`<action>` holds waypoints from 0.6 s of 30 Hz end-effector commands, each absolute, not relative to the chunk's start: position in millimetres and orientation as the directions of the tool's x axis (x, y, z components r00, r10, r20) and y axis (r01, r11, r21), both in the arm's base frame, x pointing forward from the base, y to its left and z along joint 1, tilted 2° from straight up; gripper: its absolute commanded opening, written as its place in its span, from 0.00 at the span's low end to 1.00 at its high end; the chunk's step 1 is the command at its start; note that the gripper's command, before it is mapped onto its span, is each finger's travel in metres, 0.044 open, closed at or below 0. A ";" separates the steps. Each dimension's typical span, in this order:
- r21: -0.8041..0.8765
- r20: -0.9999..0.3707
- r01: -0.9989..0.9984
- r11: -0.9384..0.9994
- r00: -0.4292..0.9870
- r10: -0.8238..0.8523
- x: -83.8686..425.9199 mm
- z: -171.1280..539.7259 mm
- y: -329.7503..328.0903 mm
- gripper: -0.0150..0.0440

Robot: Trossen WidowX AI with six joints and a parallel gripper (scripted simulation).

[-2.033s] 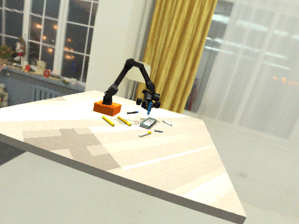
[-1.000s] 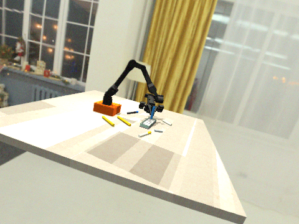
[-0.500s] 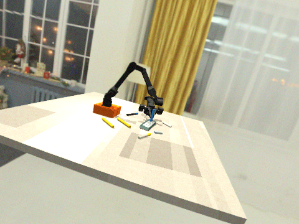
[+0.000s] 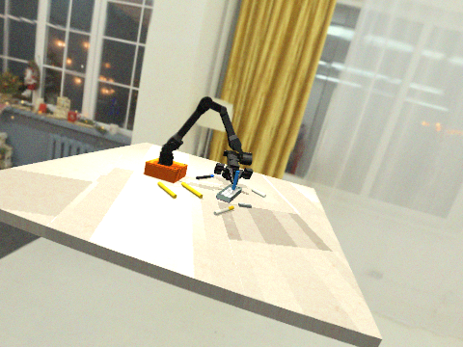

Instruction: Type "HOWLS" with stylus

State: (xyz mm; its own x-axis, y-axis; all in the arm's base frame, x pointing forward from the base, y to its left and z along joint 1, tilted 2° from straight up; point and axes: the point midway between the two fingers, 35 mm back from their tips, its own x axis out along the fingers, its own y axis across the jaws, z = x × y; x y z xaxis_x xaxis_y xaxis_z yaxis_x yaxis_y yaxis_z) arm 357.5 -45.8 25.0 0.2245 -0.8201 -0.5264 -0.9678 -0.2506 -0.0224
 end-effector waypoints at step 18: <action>-0.019 -0.524 -0.968 -0.252 0.224 -0.822 357.3 19.9 -45.9 0.39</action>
